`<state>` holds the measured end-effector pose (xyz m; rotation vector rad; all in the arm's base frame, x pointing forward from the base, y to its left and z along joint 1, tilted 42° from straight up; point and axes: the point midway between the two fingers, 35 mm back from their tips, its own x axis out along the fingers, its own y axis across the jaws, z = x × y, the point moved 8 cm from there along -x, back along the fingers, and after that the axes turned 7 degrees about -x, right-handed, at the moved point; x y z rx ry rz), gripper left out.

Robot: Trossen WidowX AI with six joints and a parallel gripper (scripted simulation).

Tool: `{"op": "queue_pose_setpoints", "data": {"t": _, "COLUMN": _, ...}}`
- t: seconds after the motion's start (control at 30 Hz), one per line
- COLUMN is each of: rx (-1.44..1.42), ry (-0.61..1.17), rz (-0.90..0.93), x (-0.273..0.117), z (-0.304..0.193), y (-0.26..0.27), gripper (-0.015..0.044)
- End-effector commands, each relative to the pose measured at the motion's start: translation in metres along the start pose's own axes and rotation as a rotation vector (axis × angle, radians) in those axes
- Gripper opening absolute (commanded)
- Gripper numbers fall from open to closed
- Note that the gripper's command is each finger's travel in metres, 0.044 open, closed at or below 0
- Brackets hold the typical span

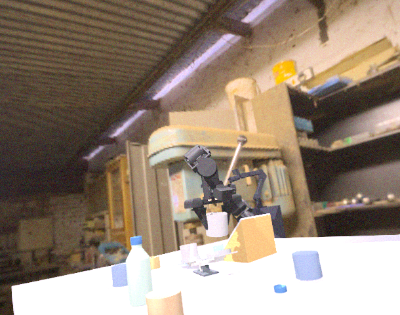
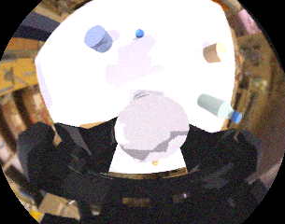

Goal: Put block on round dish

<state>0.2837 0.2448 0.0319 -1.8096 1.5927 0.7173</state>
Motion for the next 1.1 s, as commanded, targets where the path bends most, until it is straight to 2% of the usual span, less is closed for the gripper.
{"op": "queue_pose_setpoints", "data": {"t": 0.0, "rx": 0.009, "ry": -0.013, "rz": -0.01, "x": -0.0105, "z": -0.001, "y": 0.0001, "gripper": 0.0}}
{"op": "queue_pose_setpoints", "data": {"t": 0.3, "rx": 0.009, "ry": -0.012, "rz": -0.01, "x": -0.02, "z": -0.0022, "y": 0.0017, "gripper": 0.0}}
{"op": "queue_pose_setpoints", "data": {"t": 1.07, "rx": 0.0, "ry": 0.001, "rz": -0.001, "x": -0.0123, "z": -0.0013, "y": 0.0018, "gripper": 0.0}}
